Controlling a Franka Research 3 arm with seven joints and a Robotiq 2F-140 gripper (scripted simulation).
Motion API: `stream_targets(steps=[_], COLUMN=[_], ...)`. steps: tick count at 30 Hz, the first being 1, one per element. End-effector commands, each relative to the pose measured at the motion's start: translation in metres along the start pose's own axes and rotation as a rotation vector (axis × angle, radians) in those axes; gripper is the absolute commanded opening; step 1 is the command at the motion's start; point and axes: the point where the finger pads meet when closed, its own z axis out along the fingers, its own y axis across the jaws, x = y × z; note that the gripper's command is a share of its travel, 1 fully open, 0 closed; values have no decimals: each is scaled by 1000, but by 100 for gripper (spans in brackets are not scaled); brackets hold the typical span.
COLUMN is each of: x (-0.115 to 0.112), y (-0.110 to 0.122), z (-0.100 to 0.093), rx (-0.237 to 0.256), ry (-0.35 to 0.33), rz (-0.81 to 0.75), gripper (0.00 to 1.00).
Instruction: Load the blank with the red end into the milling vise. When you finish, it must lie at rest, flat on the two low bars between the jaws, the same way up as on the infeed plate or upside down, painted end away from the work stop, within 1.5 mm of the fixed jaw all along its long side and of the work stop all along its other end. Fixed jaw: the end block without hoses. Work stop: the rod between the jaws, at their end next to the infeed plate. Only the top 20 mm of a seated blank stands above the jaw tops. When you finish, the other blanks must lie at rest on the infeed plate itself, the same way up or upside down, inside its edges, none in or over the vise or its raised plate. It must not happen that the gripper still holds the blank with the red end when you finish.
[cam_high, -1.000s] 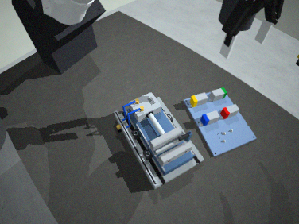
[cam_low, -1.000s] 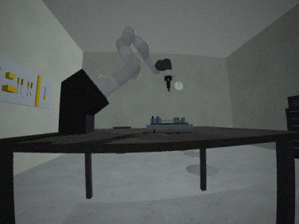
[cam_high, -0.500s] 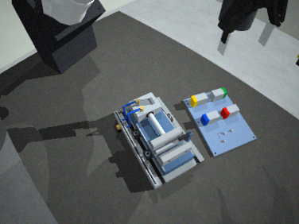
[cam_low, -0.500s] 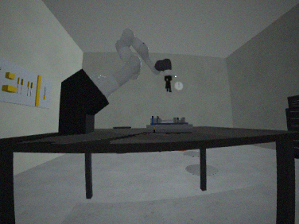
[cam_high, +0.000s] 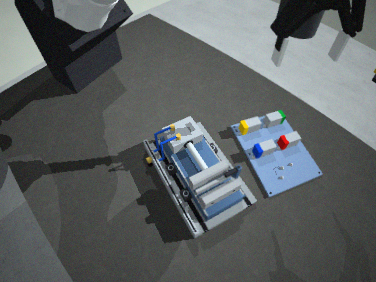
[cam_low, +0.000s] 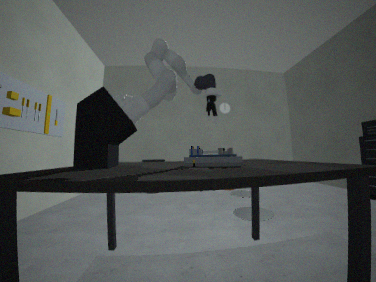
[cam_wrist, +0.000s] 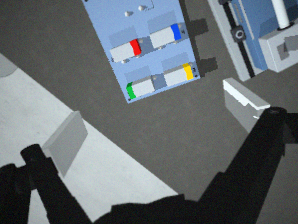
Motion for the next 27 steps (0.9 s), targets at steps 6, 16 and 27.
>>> stream_targets(steps=[6,16,27], x=[-2,-2,-3], y=[-1,-1,-1], z=[-1,-1,-1], rx=[-1,0,-1], ry=[-3,-2,-4], rz=[179,245,311], gripper=[100,100,100])
